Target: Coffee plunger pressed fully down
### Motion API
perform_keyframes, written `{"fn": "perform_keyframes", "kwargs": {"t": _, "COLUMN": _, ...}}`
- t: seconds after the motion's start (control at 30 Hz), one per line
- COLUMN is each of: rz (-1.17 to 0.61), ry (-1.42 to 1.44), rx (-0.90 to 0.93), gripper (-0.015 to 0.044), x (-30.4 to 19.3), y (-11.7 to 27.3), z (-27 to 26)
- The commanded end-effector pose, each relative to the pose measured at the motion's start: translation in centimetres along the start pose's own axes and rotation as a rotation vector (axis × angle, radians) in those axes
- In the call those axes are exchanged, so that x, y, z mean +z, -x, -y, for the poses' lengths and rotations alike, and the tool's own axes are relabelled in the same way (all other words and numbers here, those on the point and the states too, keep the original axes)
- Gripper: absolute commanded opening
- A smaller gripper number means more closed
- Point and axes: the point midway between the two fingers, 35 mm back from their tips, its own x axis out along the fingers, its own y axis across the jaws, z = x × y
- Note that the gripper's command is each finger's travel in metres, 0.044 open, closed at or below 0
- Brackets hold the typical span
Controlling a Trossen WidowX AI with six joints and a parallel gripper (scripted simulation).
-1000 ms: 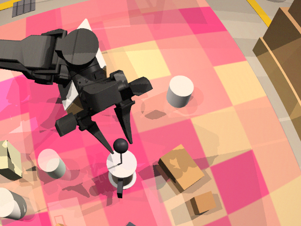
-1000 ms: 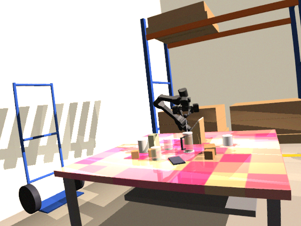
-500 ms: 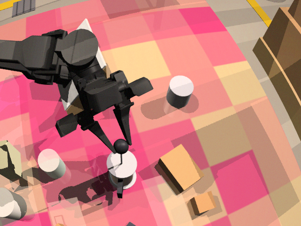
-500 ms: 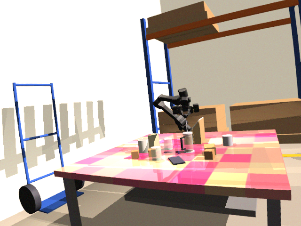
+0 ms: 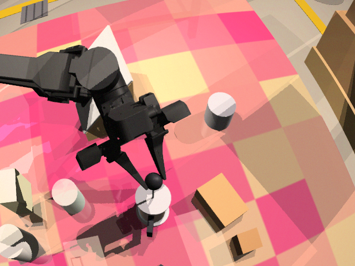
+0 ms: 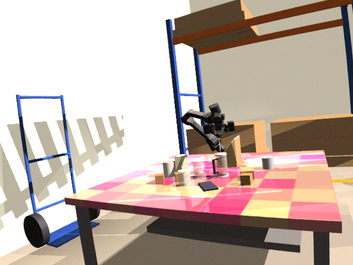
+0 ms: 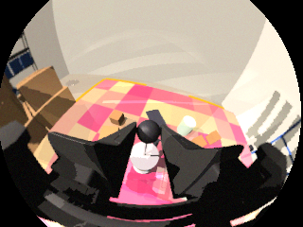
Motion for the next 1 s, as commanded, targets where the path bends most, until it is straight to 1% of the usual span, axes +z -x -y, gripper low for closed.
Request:
{"fn": "perform_keyframes", "kwargs": {"t": 0.0, "rz": -0.037, "ry": 0.022, "rx": 0.008, "gripper": 0.0117, "x": -2.1, "y": -0.9, "z": -0.3}}
{"fn": "perform_keyframes", "kwargs": {"t": 0.97, "rz": -0.034, "ry": 0.023, "rx": 0.006, "gripper": 0.0117, "x": -5.9, "y": -3.8, "z": -0.2}}
